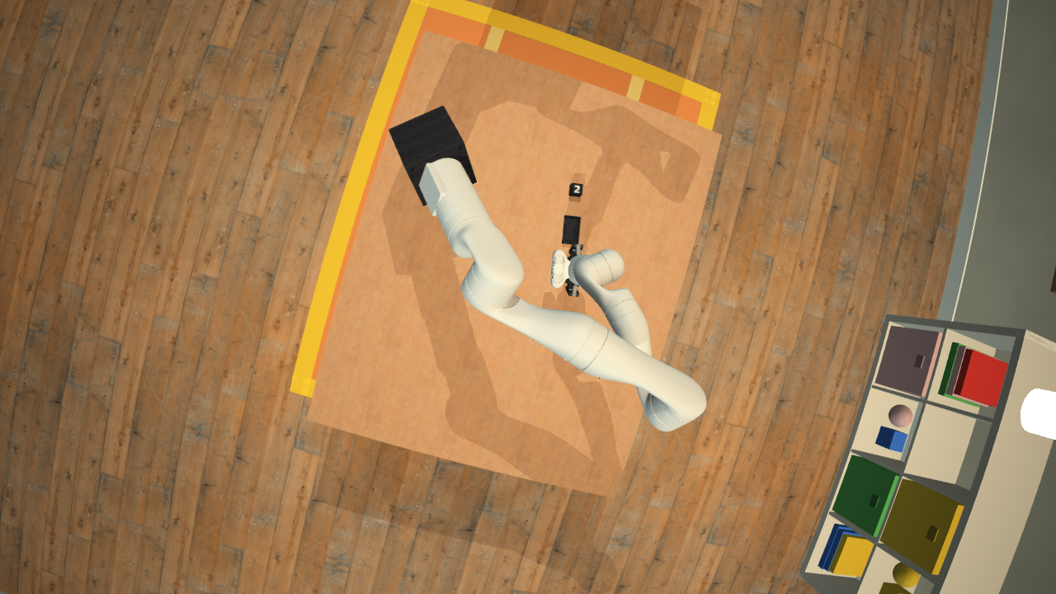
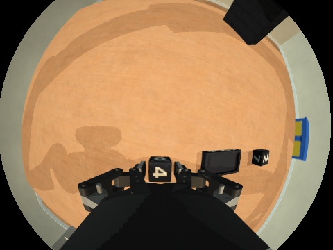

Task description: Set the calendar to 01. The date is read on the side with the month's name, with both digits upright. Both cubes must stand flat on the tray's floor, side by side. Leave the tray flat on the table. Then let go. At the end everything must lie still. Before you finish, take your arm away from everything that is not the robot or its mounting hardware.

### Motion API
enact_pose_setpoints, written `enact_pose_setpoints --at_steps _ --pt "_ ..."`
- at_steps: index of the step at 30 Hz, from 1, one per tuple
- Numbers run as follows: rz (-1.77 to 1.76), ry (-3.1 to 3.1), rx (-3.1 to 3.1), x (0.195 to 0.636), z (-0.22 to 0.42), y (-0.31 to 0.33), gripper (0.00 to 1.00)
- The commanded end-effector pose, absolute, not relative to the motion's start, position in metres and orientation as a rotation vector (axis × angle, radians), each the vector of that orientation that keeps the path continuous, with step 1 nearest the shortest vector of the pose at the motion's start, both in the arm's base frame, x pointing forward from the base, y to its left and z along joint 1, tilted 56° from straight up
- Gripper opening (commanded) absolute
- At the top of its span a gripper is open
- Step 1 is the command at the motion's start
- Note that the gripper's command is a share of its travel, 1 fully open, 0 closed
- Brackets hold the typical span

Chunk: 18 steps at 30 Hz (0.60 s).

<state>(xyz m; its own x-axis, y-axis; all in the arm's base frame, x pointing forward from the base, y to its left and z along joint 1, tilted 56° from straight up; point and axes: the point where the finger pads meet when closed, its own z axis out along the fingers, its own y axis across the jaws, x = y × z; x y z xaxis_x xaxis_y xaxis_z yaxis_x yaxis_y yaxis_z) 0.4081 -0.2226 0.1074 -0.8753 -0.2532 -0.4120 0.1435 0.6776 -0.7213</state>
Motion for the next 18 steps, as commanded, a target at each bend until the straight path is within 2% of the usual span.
enact_pose_setpoints --at_steps 1,14,15,18 --pt "-1.091 2.403 -0.086 0.4083 0.1077 -0.2222 0.48" --pt "-1.091 2.403 -0.086 0.4083 0.1077 -0.2222 0.48" --pt "-1.091 2.403 -0.086 0.4083 0.1077 -0.2222 0.28" --pt "-1.091 2.403 -0.086 0.4083 0.1077 -0.2222 0.28"
